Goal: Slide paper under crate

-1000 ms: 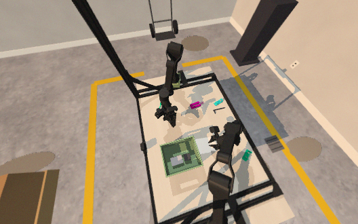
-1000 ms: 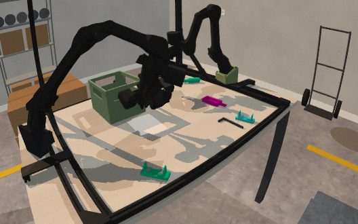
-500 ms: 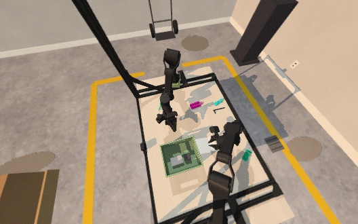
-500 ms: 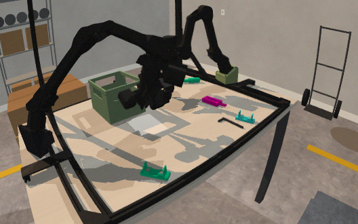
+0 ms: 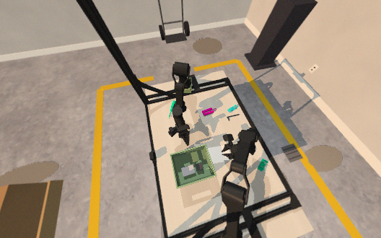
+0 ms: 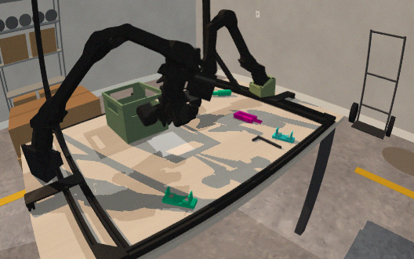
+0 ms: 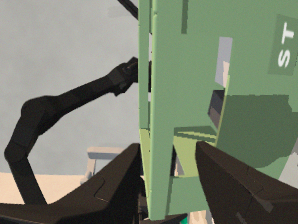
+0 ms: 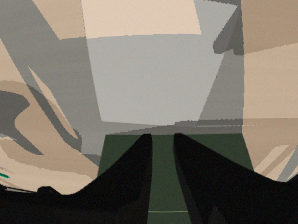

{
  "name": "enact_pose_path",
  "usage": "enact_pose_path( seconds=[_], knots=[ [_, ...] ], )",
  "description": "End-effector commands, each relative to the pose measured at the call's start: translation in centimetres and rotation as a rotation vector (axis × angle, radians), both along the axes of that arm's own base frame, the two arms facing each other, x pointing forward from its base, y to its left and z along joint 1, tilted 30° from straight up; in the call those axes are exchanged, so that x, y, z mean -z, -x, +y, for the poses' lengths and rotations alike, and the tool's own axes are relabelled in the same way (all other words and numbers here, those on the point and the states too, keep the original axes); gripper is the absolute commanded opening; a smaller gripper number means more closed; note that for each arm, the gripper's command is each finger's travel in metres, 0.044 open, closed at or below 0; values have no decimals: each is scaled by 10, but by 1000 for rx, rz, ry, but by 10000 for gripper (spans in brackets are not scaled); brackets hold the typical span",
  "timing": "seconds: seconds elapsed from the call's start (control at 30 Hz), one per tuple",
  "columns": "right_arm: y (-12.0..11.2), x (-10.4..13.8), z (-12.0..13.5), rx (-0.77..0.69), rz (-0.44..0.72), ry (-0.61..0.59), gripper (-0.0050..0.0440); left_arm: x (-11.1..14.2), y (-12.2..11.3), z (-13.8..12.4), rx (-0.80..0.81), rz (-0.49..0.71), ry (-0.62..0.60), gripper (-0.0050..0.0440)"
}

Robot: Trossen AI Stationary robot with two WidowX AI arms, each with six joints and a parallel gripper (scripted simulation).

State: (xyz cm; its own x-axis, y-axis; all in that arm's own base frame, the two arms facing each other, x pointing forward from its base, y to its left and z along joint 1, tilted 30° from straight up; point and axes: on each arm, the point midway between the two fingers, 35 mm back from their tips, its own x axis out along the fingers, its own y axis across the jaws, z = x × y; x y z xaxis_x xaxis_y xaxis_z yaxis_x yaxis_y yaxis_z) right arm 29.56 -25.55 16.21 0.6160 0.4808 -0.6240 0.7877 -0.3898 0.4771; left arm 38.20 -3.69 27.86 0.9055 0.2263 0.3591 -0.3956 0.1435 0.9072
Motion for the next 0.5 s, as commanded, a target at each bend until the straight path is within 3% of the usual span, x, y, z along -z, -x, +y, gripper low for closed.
enact_pose_path(
  seconds=[0.0, 0.47],
  knots=[
    [-1, 0, 0, 2, -4, -3, 60, 2, -6, 1, -4, 1, -17, 150],
    [-1, 0, 0, 2, -4, -3, 60, -11, -29, 2, -4, 1, -17, 150]
  ],
)
